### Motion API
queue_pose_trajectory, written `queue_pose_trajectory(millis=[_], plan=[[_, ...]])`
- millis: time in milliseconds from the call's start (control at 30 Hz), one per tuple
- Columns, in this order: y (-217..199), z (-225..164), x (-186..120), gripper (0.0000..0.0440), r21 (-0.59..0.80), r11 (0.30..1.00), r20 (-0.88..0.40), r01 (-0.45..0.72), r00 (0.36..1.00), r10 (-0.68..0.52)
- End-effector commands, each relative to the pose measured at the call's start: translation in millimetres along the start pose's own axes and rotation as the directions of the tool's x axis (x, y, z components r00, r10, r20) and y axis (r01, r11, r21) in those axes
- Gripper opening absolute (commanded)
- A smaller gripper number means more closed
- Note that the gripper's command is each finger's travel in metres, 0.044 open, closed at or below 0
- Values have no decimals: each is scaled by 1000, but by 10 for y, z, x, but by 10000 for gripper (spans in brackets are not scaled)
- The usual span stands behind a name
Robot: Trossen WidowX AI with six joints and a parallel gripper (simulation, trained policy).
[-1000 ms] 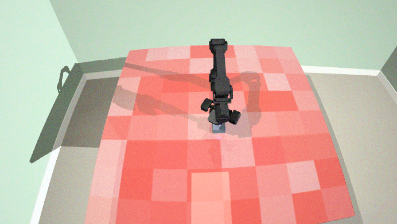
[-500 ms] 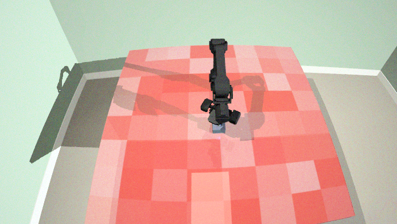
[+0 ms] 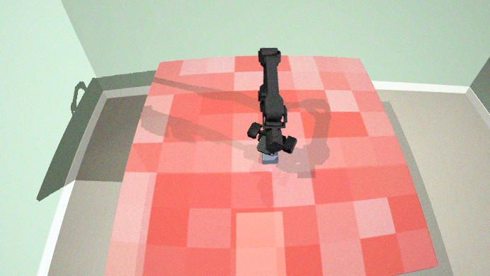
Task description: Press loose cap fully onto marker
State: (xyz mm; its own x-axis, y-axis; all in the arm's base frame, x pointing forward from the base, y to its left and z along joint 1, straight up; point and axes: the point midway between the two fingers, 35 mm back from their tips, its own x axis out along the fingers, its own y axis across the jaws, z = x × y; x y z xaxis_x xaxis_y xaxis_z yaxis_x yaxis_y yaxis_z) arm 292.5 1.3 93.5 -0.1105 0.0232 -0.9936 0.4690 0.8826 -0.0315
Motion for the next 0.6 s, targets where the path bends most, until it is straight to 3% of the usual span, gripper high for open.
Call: queue_pose_trajectory(millis=[0, 67, 267, 567], plan=[[-80, 33, 173, 136, -5, 999, -22, 40, 999, -40], [-84, 38, 180, 139, -14, 999, -17, 39, 999, -39], [-116, -77, 176, 207, -31, 999, -46, 38, 998, -40], [-132, -135, 101, 430, -57, 998, -19, 19, 1000, -20]])
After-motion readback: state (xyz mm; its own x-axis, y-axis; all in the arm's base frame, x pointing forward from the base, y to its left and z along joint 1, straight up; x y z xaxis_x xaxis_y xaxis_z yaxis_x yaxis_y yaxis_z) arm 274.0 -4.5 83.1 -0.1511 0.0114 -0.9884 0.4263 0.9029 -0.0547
